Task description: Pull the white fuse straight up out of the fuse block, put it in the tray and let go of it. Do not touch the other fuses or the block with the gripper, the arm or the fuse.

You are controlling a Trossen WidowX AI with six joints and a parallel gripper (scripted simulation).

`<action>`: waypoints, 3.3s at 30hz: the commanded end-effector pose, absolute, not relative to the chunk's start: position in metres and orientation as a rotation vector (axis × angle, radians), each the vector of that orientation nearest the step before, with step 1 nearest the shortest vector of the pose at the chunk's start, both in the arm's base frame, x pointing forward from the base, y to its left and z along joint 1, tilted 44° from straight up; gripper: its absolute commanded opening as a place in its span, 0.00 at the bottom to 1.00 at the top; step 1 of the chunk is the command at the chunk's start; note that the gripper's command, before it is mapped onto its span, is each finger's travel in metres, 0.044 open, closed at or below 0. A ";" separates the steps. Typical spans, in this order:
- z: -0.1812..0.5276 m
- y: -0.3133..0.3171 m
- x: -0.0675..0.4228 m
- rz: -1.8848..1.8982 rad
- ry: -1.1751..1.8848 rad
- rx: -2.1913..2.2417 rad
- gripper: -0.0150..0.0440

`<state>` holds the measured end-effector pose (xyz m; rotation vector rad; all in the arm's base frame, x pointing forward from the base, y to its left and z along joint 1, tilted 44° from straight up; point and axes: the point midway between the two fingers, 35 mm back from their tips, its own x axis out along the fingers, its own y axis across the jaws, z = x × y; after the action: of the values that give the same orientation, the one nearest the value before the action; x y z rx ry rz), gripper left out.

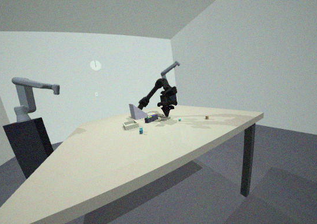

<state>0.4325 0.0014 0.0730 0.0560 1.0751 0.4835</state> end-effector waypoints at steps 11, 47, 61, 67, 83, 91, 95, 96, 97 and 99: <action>0.022 -0.080 0.296 0.709 1.266 0.387 0.38; 0.001 -0.060 0.301 0.710 1.265 0.387 0.38; -0.001 -0.058 0.301 0.710 1.265 0.388 0.38; -0.004 -0.054 0.302 0.710 1.265 0.388 0.38; -0.006 -0.053 0.303 0.712 1.263 0.379 0.31; -0.006 -0.053 0.303 0.712 1.263 0.379 0.25; -0.005 -0.054 0.303 0.712 1.263 0.380 0.25; -0.004 -0.055 0.303 0.712 1.263 0.380 0.25; -0.004 -0.055 0.302 0.712 1.263 0.380 0.25; -0.003 -0.056 0.302 0.712 1.263 0.380 0.25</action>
<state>0.3023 -0.0544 -0.0047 0.3860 1.2647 0.7090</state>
